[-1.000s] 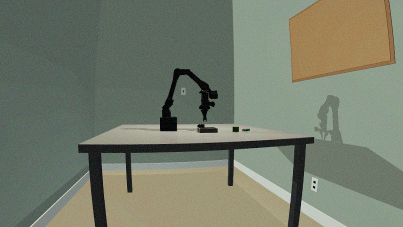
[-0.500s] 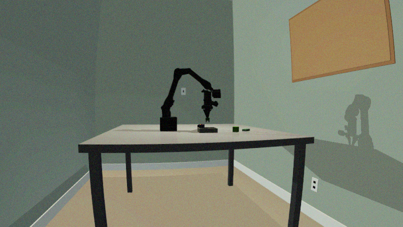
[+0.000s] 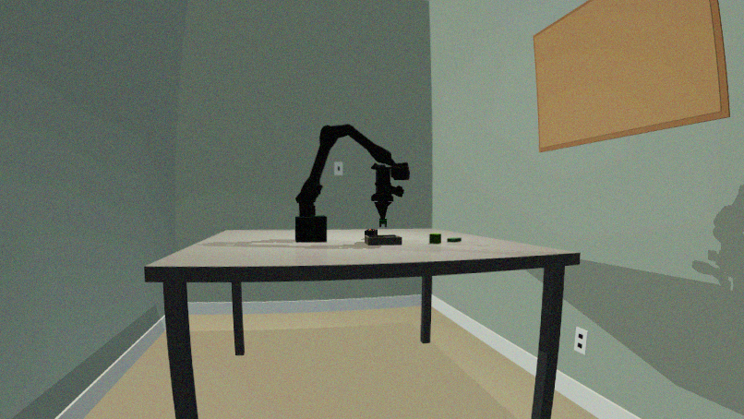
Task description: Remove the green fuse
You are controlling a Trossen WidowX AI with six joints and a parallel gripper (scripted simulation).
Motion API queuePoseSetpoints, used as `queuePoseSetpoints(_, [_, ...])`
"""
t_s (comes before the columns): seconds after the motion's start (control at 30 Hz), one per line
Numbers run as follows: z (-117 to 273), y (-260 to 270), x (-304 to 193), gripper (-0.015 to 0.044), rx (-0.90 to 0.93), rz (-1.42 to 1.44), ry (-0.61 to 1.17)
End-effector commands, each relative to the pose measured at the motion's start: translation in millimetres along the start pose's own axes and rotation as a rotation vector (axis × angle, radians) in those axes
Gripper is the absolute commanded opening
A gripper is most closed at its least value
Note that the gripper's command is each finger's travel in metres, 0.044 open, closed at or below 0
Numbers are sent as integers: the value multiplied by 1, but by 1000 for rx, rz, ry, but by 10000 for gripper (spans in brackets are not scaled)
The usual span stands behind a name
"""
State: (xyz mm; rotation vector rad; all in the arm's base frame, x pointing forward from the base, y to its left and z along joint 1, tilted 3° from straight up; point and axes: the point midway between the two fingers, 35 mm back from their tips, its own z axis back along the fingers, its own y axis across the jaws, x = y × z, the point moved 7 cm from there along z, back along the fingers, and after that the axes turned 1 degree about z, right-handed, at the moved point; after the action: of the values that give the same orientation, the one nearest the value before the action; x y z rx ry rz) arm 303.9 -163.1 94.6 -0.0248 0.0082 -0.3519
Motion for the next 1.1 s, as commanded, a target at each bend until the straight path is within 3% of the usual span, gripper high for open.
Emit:
queuePoseSetpoints(0.0, [-3, -3, 0, 0, -2, 9, 4])
queuePoseSetpoints(0.9, [-41, -3, 0, 0, -2, 9, 4])
queuePoseSetpoints(1.07, [-37, -2, 1, 131, 0, 6, 0])
